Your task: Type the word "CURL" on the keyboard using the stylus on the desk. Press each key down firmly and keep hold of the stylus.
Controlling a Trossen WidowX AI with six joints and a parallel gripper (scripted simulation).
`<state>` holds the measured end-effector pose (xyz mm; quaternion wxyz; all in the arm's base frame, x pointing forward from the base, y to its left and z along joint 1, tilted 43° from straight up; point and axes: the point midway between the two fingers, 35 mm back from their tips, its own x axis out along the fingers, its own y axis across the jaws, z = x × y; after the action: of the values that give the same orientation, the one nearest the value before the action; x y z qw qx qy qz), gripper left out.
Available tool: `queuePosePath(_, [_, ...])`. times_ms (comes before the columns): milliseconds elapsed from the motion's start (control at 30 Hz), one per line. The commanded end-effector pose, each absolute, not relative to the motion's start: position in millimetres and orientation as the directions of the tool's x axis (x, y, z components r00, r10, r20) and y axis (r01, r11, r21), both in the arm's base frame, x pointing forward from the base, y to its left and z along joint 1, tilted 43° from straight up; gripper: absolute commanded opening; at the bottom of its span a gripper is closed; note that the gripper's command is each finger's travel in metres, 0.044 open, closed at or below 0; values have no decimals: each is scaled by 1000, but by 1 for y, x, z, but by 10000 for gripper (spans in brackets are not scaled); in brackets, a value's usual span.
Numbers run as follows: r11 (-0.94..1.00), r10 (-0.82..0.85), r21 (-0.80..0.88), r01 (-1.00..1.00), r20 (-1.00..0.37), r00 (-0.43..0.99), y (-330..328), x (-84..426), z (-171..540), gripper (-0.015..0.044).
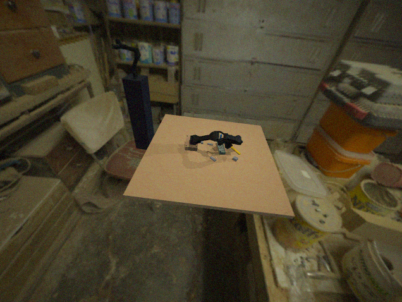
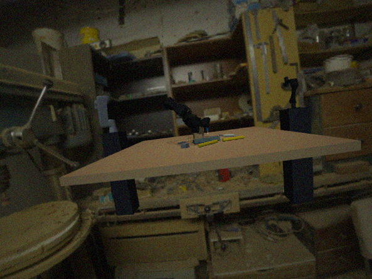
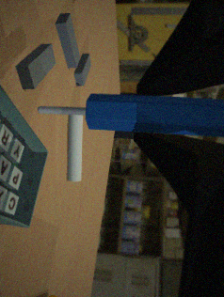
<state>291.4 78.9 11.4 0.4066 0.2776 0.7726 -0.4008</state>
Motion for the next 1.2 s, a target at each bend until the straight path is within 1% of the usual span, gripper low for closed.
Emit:
queuePosePath(0, [522, 106, -378, 764, -861, -498, 55, 299, 39, 0])
queuePosePath(200, [522, 106, -378, 765, -861, -498, 50, 300, 44, 0])
queuePosePath(600, [521, 105, -379, 765, -861, -498, 37, 301, 29, 0])
queuePosePath(700, [521, 105, -379, 765, -861, -498, 35, 301, 27, 79])
queuePosePath(1167, [521, 105, -379, 765, -861, -498, 32, 302, 23, 81])
